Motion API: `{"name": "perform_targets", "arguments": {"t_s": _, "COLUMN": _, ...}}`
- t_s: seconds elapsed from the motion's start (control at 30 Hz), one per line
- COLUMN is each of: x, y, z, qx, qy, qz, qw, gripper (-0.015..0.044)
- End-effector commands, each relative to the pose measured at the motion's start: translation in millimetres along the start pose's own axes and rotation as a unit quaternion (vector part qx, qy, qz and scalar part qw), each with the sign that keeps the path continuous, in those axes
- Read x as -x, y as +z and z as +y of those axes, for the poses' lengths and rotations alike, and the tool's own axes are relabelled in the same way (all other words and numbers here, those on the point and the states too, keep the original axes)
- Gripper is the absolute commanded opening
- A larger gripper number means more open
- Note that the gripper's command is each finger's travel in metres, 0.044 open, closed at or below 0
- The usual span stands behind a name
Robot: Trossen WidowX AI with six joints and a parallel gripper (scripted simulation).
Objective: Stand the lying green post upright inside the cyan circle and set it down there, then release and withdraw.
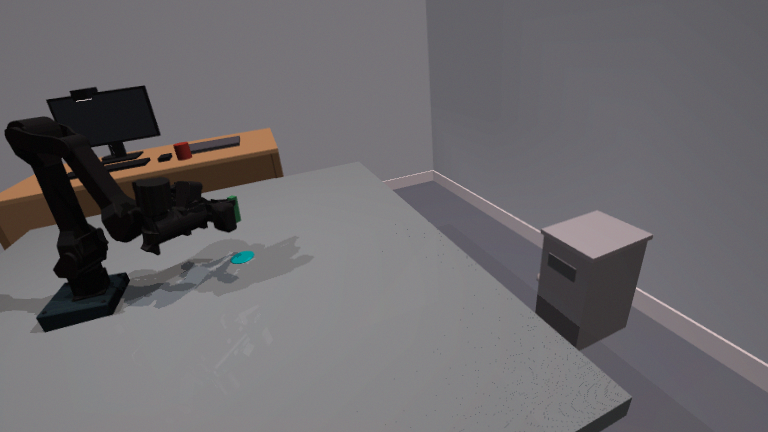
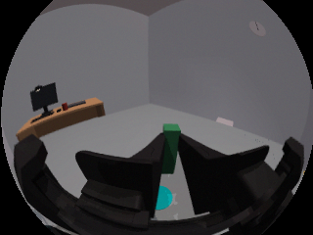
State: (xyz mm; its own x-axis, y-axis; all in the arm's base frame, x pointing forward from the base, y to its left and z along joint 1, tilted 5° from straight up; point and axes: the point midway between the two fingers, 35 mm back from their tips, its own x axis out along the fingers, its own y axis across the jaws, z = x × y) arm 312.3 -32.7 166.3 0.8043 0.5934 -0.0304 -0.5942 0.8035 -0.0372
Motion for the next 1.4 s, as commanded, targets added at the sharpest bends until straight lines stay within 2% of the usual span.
{"name": "perform_targets", "arguments": {"t_s": 0.0, "x": 2.8, "y": 0.5, "z": 3.9, "qx": 0.004, "qy": 0.005, "qz": -0.004, "qw": 1.000, "gripper": 0.0023}}
{"name": "perform_targets", "arguments": {"t_s": 0.83, "x": 8.6, "y": 0.5, "z": 12.3, "qx": 0.014, "qy": 0.015, "qz": -0.012, "qw": 1.000, "gripper": 0.0023}}
{"name": "perform_targets", "arguments": {"t_s": 1.37, "x": 2.4, "y": -36.5, "z": 7.3, "qx": 0.027, "qy": 0.016, "qz": -0.005, "qw": 0.999, "gripper": 0.0023}}
